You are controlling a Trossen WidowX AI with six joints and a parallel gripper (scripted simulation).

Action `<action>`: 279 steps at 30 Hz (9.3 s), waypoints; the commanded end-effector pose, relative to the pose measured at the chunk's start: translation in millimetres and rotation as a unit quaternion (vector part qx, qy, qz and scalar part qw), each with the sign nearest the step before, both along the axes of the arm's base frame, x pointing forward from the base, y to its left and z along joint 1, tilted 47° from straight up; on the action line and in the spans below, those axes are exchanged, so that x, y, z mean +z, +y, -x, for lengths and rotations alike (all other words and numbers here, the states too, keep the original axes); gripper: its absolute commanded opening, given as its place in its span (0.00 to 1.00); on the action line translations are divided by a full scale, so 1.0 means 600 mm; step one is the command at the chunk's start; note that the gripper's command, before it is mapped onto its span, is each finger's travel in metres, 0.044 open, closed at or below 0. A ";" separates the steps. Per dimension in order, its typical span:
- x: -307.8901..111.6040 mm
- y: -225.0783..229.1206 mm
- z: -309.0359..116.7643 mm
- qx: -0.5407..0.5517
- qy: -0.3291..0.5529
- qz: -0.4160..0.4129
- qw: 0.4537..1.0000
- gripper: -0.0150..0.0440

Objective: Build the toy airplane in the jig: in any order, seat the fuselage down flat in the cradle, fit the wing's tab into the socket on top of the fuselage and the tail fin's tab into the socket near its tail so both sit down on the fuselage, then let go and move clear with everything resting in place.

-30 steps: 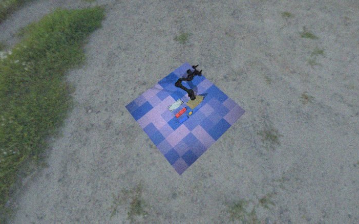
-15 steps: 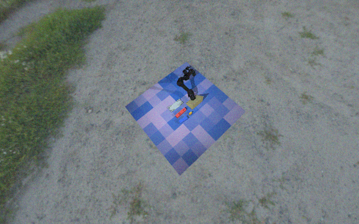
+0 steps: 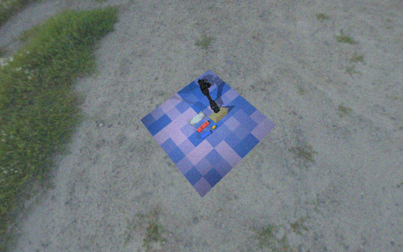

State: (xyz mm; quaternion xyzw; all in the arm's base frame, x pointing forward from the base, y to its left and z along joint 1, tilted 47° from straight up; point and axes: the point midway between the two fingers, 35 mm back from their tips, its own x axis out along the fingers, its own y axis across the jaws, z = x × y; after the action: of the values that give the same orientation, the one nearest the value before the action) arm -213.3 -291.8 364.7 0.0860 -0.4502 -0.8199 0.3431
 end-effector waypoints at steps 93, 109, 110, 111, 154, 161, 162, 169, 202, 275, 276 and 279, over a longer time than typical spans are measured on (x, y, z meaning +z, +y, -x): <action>-0.586 0.538 -0.831 0.366 0.752 -0.529 0.145 1.00; -0.618 0.505 -0.831 0.366 0.752 -0.528 0.145 1.00; -0.620 0.503 -0.831 0.366 0.752 -0.528 0.145 1.00; -0.622 0.501 -0.831 0.366 0.752 -0.528 0.145 1.00; -0.648 0.479 -0.840 0.377 0.760 -0.510 0.143 0.25; -0.634 0.499 -0.848 0.382 0.762 -0.504 0.141 0.25; -0.631 0.503 -0.849 0.382 0.761 -0.504 0.140 0.25; -0.609 0.529 -0.851 0.381 0.759 -0.509 0.139 0.25; -0.500 0.617 -0.836 0.367 0.751 -0.529 0.143 0.25; -0.406 0.377 -0.766 0.369 0.741 -0.535 0.168 0.58; -0.406 0.377 -0.766 0.369 0.741 -0.535 0.168 0.58; -0.406 0.377 -0.766 0.369 0.741 -0.535 0.168 0.58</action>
State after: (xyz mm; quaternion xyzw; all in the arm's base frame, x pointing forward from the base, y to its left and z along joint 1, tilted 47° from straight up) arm 245.9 -65.1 119.9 -0.2412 0.6520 -0.3152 0.6461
